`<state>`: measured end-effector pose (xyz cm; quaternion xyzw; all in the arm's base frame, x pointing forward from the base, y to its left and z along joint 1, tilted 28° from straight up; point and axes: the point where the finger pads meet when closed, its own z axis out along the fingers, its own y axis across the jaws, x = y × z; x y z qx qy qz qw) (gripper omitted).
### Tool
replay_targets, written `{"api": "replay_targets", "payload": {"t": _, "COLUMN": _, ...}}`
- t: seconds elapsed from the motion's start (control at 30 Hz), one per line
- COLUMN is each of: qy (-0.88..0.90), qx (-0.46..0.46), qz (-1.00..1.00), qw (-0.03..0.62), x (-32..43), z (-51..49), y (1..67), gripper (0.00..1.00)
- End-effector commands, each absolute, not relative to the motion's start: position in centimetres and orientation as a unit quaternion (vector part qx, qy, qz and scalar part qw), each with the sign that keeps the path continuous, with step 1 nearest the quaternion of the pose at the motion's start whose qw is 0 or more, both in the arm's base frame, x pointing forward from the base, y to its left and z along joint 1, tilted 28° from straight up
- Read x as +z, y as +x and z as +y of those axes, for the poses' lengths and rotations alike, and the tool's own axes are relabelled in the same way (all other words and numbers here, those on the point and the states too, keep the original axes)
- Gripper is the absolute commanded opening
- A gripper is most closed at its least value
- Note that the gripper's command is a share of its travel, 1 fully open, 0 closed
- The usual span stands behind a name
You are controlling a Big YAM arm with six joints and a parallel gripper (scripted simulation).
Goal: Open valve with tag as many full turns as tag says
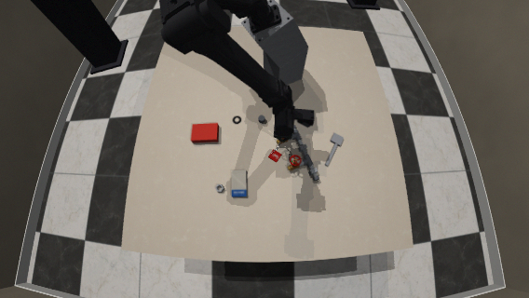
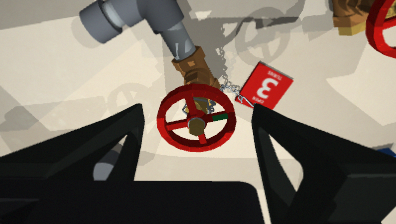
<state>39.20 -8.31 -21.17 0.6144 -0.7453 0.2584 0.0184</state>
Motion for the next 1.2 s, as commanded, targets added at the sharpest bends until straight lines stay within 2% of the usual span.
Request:
{"api": "replay_targets", "payload": {"t": 0.0, "qy": 0.63, "qx": 0.26, "qz": -0.731, "qw": 0.02, "x": -21.22, "z": -8.38, "y": 39.23, "gripper": 1.0}}
{"api": "replay_targets", "payload": {"t": 0.8, "qy": 0.629, "qx": 0.26, "qz": -0.733, "qw": 0.019, "x": -21.22, "z": -8.33, "y": 39.24, "gripper": 1.0}}
{"api": "replay_targets", "payload": {"t": 1.17, "qy": 0.548, "qx": 0.261, "qz": -0.795, "qw": -0.008, "x": -21.22, "z": -8.34, "y": 39.24, "gripper": 1.0}}
